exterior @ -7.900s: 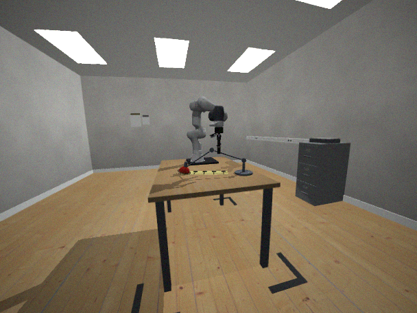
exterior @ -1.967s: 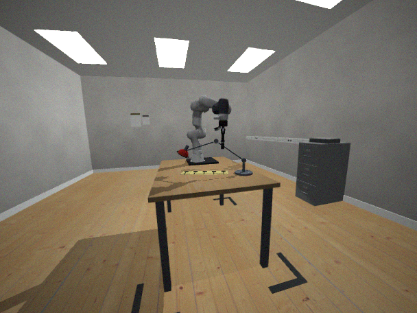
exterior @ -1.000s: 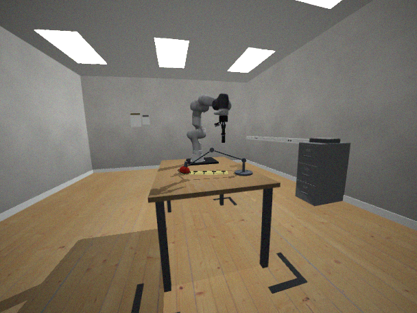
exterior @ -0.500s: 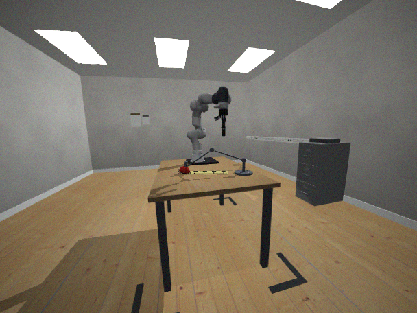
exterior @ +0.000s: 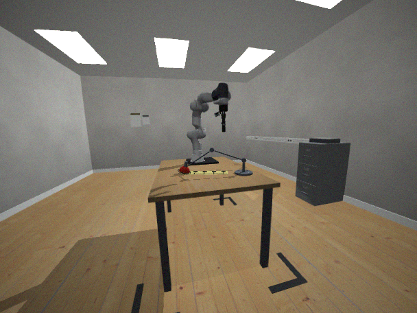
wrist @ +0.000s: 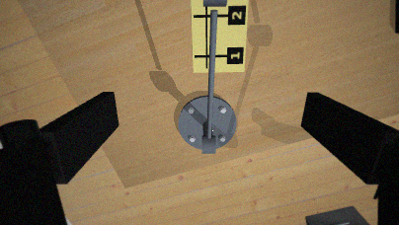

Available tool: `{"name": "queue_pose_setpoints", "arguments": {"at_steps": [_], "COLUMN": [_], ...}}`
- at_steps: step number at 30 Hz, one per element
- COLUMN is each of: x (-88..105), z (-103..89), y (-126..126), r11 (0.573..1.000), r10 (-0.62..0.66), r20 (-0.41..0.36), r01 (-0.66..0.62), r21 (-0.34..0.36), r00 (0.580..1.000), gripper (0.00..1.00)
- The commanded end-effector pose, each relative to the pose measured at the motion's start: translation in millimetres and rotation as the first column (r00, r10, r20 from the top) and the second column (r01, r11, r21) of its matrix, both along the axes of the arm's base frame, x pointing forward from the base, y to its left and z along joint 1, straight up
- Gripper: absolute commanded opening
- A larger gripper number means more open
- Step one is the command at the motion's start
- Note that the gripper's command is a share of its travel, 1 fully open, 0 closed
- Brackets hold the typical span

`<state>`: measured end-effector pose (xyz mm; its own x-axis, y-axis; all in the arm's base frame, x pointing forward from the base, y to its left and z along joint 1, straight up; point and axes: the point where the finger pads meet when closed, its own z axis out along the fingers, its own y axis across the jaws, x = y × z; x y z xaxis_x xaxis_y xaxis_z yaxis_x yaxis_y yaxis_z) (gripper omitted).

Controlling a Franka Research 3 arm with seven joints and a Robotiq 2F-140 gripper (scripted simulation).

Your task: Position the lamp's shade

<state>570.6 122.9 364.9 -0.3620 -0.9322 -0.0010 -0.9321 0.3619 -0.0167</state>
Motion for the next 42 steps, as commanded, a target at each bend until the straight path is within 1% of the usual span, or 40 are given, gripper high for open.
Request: {"name": "queue_pose_setpoints", "arguments": {"at_steps": [1, 10, 25, 27, 42], "x": [-1.0, 1.9, -23.5, -23.5, -48.7], "z": [-2.4, -2.8, -1.4, -1.4, -0.6], "y": [-1, 0, -57, -57, -108], "r11": [1.0, 1.0, 1.0, 1.0, 1.0], "r10": [0.0, 0.0, 0.0, 0.0, -0.03], "r20": [-0.006, 0.005, 0.001, 0.001, -0.003], "r01": [0.0, 0.0, 0.0, 0.0, 0.03], "r21": [-0.002, 0.001, 0.0, 0.0, 0.006], "r00": [1.0, 1.0, 1.0, 1.0, 1.0], "gripper": [1.0, 1.0, 1.0, 1.0, 1.0]}}
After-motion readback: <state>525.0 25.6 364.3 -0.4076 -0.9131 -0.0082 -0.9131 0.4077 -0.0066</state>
